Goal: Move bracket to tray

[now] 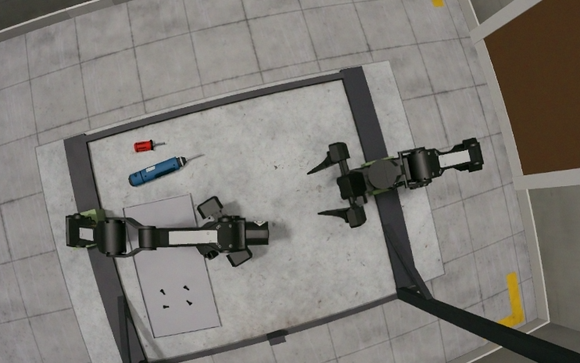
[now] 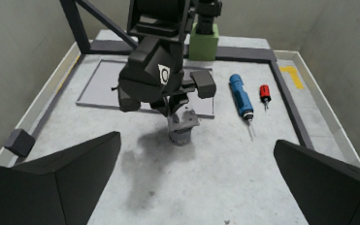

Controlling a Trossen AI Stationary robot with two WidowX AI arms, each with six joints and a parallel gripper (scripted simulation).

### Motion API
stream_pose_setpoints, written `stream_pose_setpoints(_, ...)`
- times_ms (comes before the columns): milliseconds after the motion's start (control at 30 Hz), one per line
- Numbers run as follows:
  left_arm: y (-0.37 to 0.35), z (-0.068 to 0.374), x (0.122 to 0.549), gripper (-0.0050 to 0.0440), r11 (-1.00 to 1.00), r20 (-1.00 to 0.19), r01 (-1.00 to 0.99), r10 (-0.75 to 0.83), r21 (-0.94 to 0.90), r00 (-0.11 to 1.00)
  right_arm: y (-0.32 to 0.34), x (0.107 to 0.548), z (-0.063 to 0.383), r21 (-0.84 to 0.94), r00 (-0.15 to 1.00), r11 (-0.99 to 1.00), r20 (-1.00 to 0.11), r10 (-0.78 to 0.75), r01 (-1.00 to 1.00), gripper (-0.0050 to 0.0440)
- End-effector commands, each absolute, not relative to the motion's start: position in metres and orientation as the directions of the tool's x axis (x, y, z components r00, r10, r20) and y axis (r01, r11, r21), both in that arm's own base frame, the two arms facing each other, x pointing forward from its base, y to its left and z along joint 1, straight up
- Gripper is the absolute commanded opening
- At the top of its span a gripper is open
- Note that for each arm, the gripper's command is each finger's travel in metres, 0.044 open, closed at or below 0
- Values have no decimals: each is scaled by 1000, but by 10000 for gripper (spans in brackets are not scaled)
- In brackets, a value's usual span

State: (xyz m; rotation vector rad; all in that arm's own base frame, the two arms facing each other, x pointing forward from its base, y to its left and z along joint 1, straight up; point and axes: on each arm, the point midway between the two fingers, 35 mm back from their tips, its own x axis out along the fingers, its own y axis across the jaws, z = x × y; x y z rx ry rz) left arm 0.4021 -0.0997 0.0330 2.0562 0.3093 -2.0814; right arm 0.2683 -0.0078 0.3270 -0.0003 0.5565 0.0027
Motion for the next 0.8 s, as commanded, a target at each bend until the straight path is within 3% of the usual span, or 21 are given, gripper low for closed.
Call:
stream_pose_setpoints(0,-101,56,407,-50,-958,-999,284,-11,24,45,-8,267,333,-1,857,1000,-515,4,-5,440)
stream_pose_setpoints(467,-105,66,405,-50,-957,-999,288,-11,25,49,-8,267,333,-1,857,1000,-515,4,-5,440)
stream_pose_setpoints(767,-123,61,381,-50,-944,-997,328,-2,26,72,0,302,317,-1,850,1000,-526,25,-31,440)
